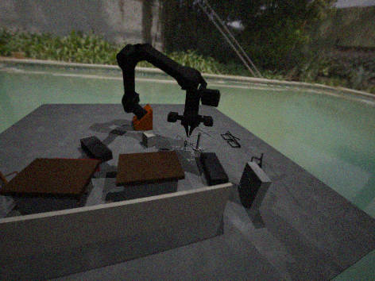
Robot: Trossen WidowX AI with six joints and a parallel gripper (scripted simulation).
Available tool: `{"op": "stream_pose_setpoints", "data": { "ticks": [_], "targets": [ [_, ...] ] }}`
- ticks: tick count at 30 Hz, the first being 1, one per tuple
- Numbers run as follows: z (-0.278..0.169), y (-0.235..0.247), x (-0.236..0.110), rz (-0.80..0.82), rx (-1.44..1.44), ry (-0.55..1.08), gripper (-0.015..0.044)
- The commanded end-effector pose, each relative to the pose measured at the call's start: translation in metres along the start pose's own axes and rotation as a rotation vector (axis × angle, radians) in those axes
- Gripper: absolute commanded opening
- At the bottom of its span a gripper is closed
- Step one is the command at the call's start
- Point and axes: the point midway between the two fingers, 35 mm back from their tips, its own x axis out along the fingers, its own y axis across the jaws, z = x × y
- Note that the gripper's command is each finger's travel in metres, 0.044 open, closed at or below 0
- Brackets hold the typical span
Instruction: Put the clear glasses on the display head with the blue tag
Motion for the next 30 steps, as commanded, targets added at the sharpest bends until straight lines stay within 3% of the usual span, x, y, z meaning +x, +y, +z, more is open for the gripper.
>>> {"op": "stream_pose_setpoints", "data": {
  "ticks": [1, 30],
  "targets": [
    [-0.004, -0.004, 0.001, -0.005, -0.002, 0.006, 0.0],
    [-0.016, -0.013, 0.001, -0.006, -0.003, 0.007, 0.0]
  ]
}}
